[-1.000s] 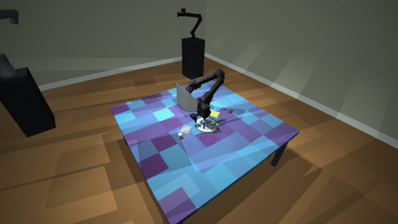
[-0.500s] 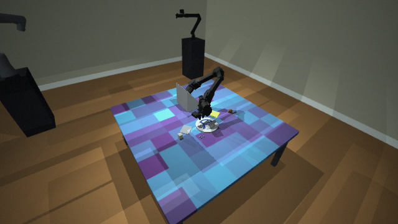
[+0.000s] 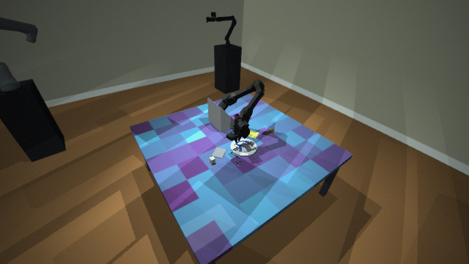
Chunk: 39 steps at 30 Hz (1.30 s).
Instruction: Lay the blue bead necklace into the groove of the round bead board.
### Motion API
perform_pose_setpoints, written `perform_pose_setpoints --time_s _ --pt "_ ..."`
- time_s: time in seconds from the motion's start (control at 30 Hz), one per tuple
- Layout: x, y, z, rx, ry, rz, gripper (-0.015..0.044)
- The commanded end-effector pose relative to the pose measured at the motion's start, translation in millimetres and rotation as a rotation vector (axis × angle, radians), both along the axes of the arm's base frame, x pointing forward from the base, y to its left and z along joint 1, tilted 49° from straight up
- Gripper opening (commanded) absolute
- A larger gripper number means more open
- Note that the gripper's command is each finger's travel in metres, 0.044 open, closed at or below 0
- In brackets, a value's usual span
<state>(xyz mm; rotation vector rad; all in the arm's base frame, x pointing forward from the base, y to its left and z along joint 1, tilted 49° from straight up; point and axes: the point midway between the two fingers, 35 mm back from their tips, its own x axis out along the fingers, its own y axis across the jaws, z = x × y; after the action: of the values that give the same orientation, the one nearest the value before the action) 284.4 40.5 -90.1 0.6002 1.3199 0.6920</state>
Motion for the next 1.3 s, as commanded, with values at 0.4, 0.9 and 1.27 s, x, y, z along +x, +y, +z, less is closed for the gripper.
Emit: perform_pose_setpoints --time_s 0.4,0.9,1.27 --pt "-1 21 -17 0.006 0.017 0.002 0.012" --pt "-1 20 -17 0.0 0.011 0.005 0.0" --pt "-1 20 -17 0.0 0.011 0.005 0.0"
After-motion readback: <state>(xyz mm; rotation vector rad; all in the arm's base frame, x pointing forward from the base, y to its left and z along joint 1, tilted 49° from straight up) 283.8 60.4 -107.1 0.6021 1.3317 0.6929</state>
